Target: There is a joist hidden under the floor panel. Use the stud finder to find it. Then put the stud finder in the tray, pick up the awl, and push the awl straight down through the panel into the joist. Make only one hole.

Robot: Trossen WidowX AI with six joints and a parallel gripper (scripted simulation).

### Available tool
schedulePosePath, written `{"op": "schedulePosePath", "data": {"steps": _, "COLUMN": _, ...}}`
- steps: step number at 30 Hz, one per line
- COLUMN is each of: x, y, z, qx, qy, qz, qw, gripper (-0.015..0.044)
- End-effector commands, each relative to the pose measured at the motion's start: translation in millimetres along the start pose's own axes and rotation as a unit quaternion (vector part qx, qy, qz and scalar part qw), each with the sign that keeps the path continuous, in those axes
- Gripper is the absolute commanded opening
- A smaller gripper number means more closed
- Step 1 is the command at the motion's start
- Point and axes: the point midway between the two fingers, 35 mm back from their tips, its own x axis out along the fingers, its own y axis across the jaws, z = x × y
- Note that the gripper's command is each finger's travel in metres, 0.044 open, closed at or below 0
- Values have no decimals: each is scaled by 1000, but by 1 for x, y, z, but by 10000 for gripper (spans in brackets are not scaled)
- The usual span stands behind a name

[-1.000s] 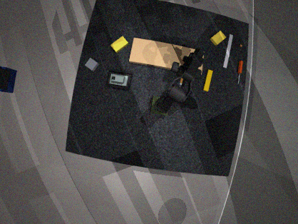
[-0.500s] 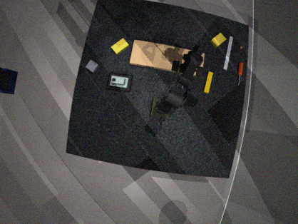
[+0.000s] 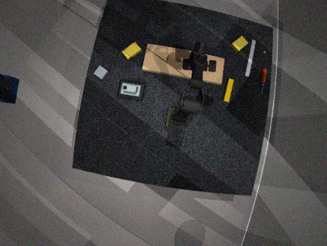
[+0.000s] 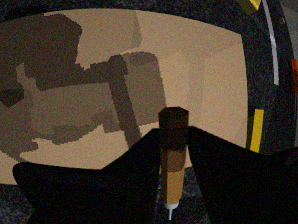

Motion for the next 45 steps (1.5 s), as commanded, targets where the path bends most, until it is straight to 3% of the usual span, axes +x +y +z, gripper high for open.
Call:
{"op": "schedulePosePath", "data": {"steps": 1, "x": 0, "y": 12, "z": 17, "qx": -3, "qy": -42, "qz": -31, "qw": 999, "gripper": 0}}
{"op": "schedulePosePath", "data": {"steps": 24, "x": -48, "y": 103, "z": 87, "qx": 58, "qy": -305, "qz": -115, "qw": 944, "gripper": 0}}
{"op": "schedulePosePath", "data": {"steps": 45, "x": -127, "y": 180, "z": 69, "qx": 208, "qy": -490, "qz": -69, "qw": 843, "gripper": 0}}
